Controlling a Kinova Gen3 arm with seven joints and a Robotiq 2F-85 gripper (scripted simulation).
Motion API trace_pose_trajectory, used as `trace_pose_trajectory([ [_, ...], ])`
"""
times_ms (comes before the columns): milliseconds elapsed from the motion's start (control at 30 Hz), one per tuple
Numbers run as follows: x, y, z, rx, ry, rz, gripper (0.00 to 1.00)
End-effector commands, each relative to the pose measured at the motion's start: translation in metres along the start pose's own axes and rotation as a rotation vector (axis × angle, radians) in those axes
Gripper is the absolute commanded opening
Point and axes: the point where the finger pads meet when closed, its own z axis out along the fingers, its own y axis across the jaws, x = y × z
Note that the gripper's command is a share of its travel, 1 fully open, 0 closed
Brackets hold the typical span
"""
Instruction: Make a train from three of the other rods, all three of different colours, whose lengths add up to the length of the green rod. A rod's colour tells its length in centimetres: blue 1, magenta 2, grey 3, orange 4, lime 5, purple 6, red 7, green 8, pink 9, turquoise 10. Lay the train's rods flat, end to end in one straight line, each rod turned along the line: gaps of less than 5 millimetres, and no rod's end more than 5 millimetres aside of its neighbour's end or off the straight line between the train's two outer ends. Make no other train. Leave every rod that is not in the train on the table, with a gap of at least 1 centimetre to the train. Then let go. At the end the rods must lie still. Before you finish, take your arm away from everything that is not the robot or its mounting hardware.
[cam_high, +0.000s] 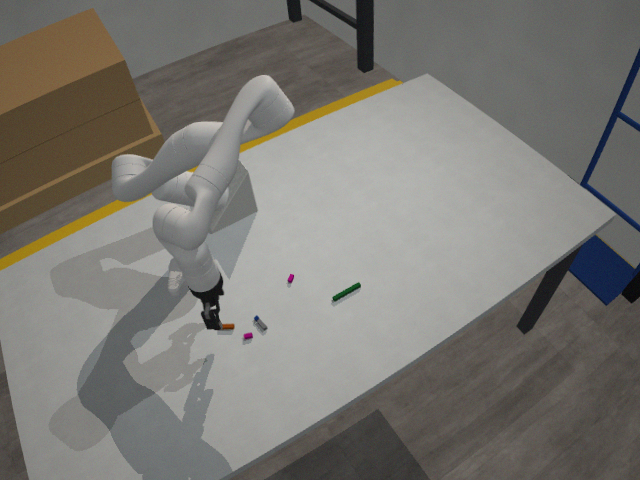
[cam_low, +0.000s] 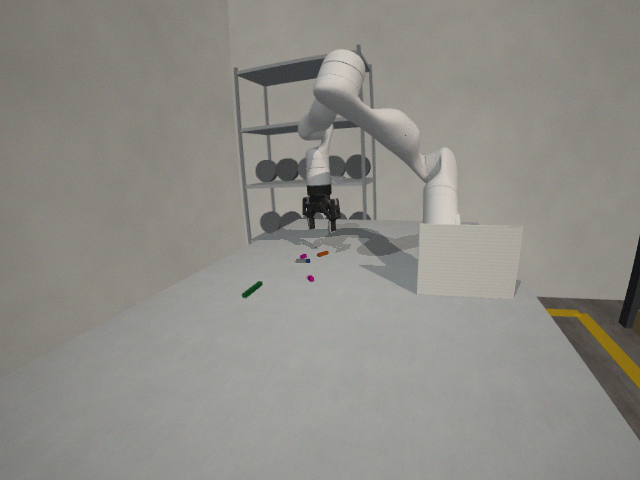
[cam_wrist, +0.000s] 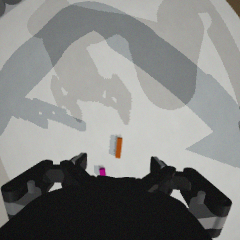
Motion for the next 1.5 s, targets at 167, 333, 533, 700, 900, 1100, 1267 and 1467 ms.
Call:
trace_pose_trajectory([
  [167,0.0016,-0.0012,-0.0004,0.008,-0.002,0.055,1.00],
  [333,0.0016,-0.0012,-0.0005,0.008,-0.002,0.058,0.24],
  [533,0.0016,-0.0012,-0.0005,0.008,-0.002,0.058,0.24],
  [700,0.0016,-0.0012,-0.0005,0.008,-0.002,0.058,0.24],
  [900,0.0016,-0.0012,-0.0005,0.008,-0.002,0.058,0.24],
  [1100,0.0016,-0.0012,-0.0005,0.008,-0.002,0.058,0.24],
  [1267,0.0016,-0.0012,-0.0005,0.008,-0.002,0.058,0.24],
  [1467,0.0016,-0.0012,-0.0005,0.008,-0.002,0.058,0.24],
])
